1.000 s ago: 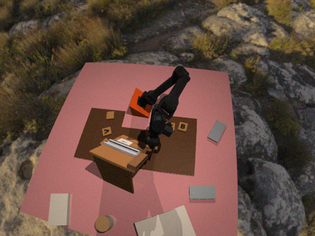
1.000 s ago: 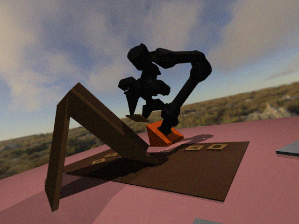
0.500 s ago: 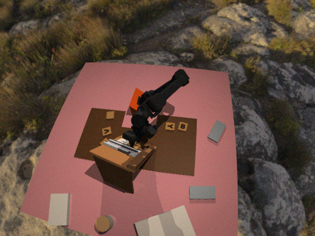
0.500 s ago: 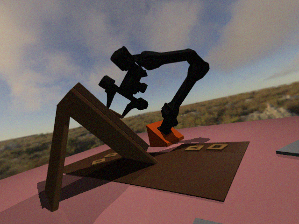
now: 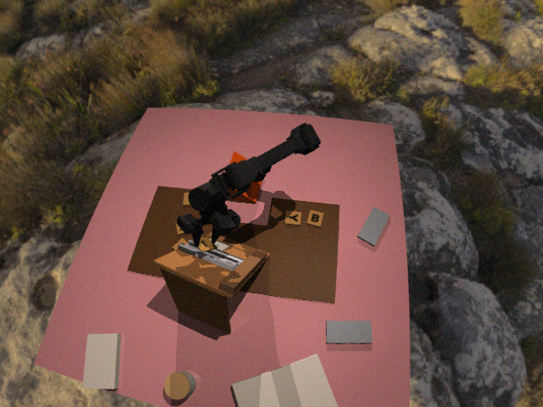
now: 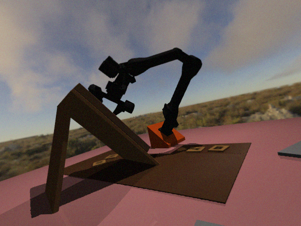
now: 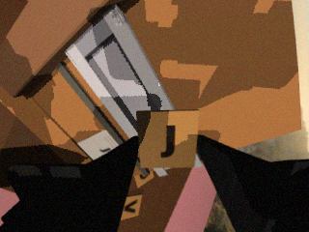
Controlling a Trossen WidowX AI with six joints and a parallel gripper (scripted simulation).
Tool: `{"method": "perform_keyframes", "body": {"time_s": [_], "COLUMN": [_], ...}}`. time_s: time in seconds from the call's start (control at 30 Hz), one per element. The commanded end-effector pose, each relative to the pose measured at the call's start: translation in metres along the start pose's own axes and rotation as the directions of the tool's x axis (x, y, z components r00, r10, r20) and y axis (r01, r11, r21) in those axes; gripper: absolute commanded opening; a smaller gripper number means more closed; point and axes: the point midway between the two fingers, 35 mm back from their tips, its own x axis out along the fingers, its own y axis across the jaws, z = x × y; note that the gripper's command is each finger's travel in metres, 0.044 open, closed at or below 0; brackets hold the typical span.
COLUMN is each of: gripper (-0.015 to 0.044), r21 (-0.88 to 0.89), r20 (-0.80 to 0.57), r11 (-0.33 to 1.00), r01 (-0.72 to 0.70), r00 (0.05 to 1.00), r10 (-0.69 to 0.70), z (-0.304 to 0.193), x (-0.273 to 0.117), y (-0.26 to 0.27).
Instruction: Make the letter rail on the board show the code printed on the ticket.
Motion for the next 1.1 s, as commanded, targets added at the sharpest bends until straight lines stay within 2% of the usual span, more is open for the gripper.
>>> {"method": "perform_keyframes", "body": {"time_s": [0.0,0.33,0.67,0.93,1.07], "gripper": [0.0,0.0,0.0,0.0,0.0], "r21": [0.158,0.477,0.739,0.871,0.878], "r20": [0.012,0.057,0.112,0.153,0.156], "r11": [0.987,0.879,0.673,0.486,0.472], "r01": [0.003,0.003,-0.029,-0.074,-0.078], "r00": [1.0,0.998,0.99,0.98,0.98], "r10": [-0.005,-0.034,-0.08,-0.124,-0.127], "z": [-0.025,-0.076,-0.13,-0.168,-0.17], "x": [0.004,0.007,0.006,0.003,0.003], "y": [-0.013,-0.038,-0.053,-0.057,-0.057]}}
